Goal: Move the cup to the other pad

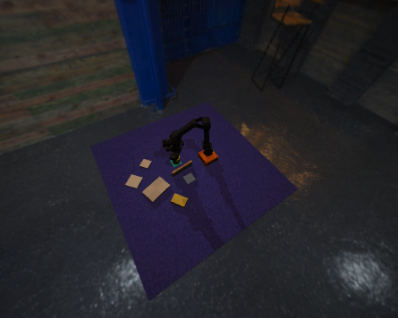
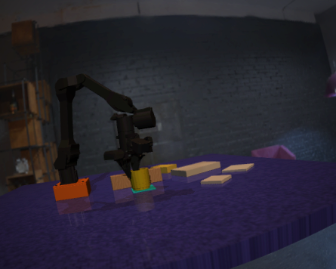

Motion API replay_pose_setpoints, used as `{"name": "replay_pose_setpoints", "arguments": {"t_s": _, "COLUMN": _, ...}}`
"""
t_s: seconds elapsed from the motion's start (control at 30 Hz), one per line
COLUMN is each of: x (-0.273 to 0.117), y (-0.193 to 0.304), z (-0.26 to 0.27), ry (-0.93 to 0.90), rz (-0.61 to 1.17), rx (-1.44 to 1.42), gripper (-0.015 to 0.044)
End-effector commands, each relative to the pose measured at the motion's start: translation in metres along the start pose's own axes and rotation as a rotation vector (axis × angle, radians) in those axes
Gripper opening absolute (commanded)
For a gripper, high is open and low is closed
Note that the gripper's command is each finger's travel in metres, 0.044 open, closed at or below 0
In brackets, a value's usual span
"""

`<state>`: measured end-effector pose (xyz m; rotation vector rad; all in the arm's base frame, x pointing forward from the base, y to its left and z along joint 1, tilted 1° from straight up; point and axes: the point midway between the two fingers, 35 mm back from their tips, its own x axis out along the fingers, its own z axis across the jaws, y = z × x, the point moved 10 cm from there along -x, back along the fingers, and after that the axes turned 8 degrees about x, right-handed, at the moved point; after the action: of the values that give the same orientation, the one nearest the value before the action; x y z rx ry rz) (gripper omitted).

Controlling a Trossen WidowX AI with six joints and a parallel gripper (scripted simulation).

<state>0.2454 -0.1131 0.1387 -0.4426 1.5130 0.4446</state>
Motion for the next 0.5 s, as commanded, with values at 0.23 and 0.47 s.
{"name": "replay_pose_setpoints", "arguments": {"t_s": 0.23, "x": -0.023, "y": 0.0, "z": 0.0, "ry": -0.01, "rz": -0.014, "rx": -0.003, "gripper": 0.0147}}
{"name": "replay_pose_setpoints", "arguments": {"t_s": 0.47, "x": -0.035, "y": 0.002, "z": -0.002, "ry": -0.01, "rz": -0.013, "rx": -0.004, "gripper": 0.0147}}
